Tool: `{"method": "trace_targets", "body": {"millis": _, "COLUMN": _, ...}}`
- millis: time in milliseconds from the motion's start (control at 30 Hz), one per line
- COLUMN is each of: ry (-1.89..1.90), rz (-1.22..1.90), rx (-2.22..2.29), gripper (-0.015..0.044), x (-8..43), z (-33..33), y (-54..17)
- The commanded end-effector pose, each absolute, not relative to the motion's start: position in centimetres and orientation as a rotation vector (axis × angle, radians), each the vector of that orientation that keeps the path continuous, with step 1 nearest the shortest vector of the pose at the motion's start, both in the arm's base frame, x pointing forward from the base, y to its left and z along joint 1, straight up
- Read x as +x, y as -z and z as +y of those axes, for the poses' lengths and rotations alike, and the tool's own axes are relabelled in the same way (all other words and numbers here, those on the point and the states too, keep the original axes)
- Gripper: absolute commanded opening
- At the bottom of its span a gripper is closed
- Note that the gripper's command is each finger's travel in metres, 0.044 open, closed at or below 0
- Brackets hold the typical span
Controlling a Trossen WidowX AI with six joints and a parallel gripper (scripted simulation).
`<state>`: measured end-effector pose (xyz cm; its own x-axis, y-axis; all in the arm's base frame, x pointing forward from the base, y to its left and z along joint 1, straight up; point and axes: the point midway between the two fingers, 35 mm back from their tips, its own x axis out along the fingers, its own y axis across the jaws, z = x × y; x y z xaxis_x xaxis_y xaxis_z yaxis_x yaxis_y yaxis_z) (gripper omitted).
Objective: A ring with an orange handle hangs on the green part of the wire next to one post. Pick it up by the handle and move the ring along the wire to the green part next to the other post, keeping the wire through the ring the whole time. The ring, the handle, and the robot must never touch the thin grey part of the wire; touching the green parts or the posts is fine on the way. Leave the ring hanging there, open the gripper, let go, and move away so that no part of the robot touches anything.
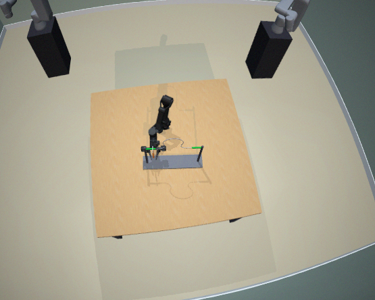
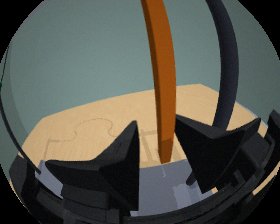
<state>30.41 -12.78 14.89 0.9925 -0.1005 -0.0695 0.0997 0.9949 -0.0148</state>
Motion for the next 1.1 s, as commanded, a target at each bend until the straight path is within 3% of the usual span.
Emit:
{"method": "trace_targets", "body": {"millis": 0, "ry": 0.105, "rz": 0.068, "rx": -0.008, "gripper": 0.0160, "x": 30.49, "z": -12.87, "y": -14.93}}
{"method": "trace_targets", "body": {"millis": 300, "ry": 0.105, "rz": 0.068, "rx": -0.008, "gripper": 0.0160, "x": 30.49, "z": -12.87, "y": -14.93}}
{"method": "trace_targets", "body": {"millis": 433, "ry": 0.100, "rz": 0.070, "rx": -0.011, "gripper": 0.0055, "x": 30.46, "z": -12.79, "y": -14.88}}
{"method": "trace_targets", "body": {"millis": 633, "ry": 0.100, "rz": 0.070, "rx": -0.011, "gripper": 0.0015, "x": 30.46, "z": -12.79, "y": -14.88}}
{"method": "trace_targets", "body": {"millis": 833, "ry": 0.100, "rz": 0.070, "rx": -0.011, "gripper": -0.0143, "x": 30.46, "z": -12.79, "y": -14.88}}
{"method": "trace_targets", "body": {"millis": 1067, "ry": 0.101, "rz": 0.070, "rx": -0.011, "gripper": -0.0150, "x": 30.47, "z": -12.81, "y": -15.06}}
